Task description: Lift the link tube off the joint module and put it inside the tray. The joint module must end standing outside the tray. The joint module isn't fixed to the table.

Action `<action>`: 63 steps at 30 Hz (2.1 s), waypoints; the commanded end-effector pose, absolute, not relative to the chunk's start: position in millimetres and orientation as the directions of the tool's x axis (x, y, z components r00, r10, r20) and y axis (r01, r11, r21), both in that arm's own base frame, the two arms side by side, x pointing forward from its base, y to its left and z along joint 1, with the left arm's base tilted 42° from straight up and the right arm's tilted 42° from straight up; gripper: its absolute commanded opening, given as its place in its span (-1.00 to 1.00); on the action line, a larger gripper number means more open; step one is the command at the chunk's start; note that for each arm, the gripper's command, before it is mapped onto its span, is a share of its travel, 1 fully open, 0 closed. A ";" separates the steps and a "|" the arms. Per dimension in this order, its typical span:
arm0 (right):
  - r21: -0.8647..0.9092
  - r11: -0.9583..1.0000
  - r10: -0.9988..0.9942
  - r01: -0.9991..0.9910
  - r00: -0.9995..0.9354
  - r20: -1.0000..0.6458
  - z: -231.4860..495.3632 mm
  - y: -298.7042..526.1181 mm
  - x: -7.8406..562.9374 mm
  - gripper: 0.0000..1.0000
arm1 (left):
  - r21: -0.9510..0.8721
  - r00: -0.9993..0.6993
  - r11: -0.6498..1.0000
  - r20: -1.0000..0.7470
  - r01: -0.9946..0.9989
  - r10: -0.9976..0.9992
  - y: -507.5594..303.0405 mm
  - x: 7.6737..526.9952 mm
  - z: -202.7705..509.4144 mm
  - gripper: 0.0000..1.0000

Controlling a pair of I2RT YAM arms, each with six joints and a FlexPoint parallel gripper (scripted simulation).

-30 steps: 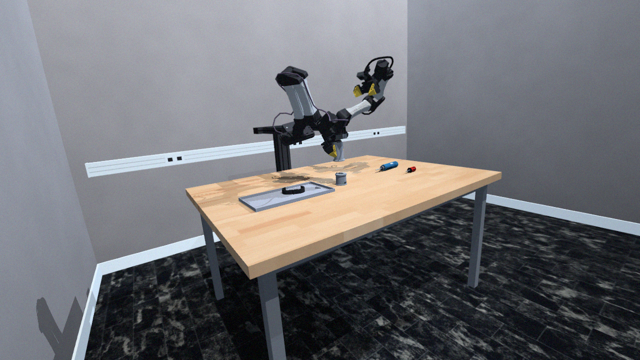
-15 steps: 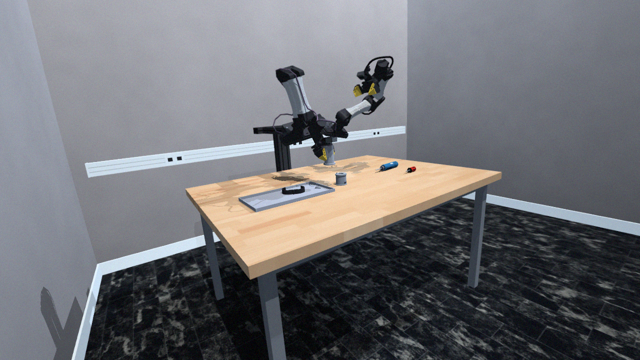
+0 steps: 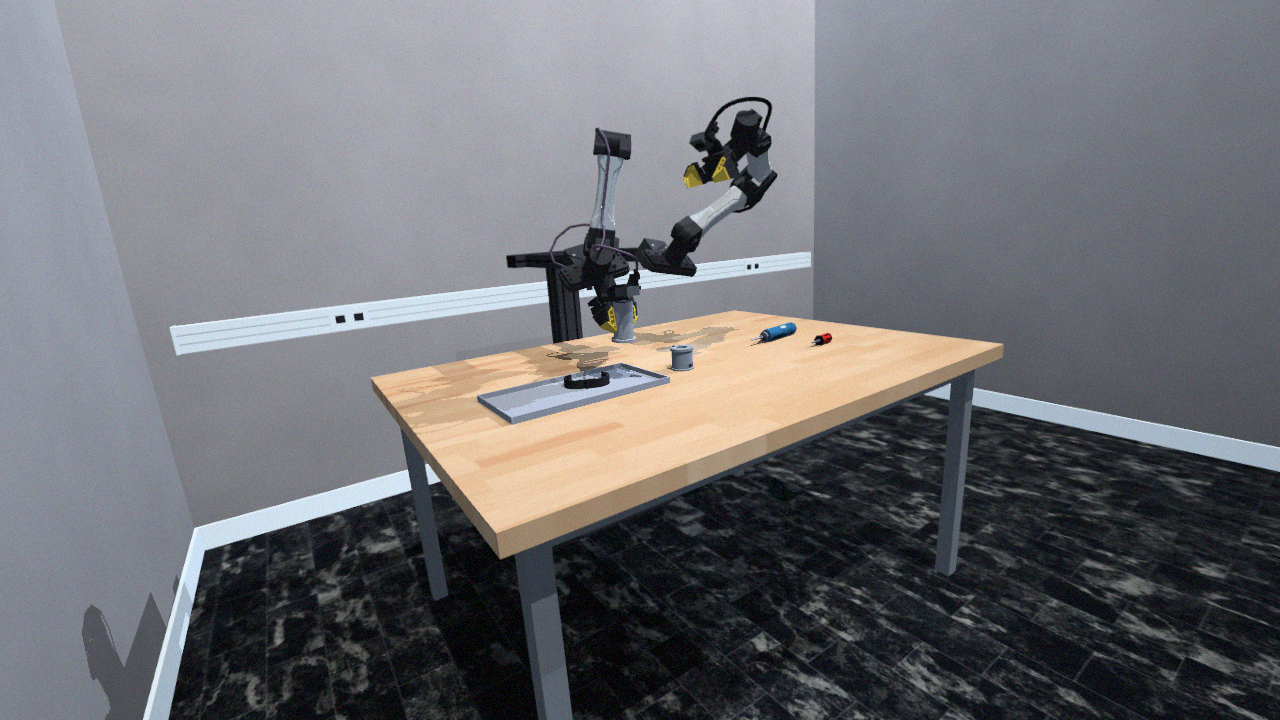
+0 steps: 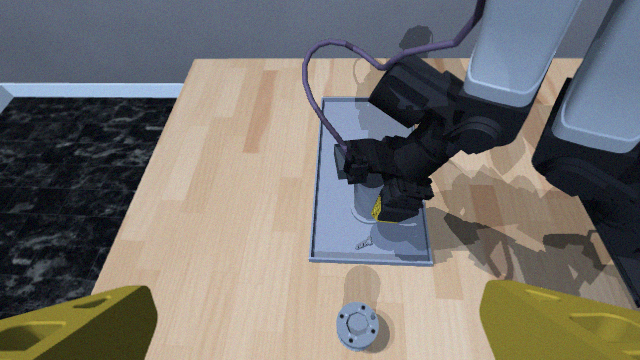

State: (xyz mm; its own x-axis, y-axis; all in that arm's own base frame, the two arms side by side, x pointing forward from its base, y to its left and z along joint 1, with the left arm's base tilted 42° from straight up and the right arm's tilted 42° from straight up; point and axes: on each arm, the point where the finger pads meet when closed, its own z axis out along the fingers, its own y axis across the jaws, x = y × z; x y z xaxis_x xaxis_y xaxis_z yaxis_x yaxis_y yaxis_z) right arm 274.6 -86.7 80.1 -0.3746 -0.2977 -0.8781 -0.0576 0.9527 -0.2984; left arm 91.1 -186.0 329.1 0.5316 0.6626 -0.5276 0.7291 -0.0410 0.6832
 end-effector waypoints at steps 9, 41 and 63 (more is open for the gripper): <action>-0.234 0.970 -0.243 -0.064 -0.311 -0.919 92.5 -198.2 282.0 -0.19 | 0.704 0.669 -0.140 -0.564 0.696 0.484 -362.0 196.0 254.7 1.00; -0.181 0.982 -0.154 0.056 -0.320 -0.935 70.0 -348.2 303.8 -0.19 | 0.575 0.591 -0.220 -0.606 0.788 0.533 -366.7 266.1 61.4 1.00; -0.190 0.980 -0.160 0.064 -0.321 -0.933 55.9 -358.7 320.9 0.03 | 0.583 0.601 -0.227 -0.598 0.780 0.530 -368.8 263.2 65.2 1.00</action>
State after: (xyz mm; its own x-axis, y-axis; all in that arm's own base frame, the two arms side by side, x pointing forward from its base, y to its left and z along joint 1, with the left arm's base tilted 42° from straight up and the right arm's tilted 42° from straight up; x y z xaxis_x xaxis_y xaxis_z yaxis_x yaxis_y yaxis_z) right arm 316.6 -353.3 49.2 -0.3388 -0.1361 -0.9310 0.0578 0.9846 -0.1650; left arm 263.0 -366.0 59.9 0.5932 0.5420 -0.5953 0.7865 -0.2323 0.5722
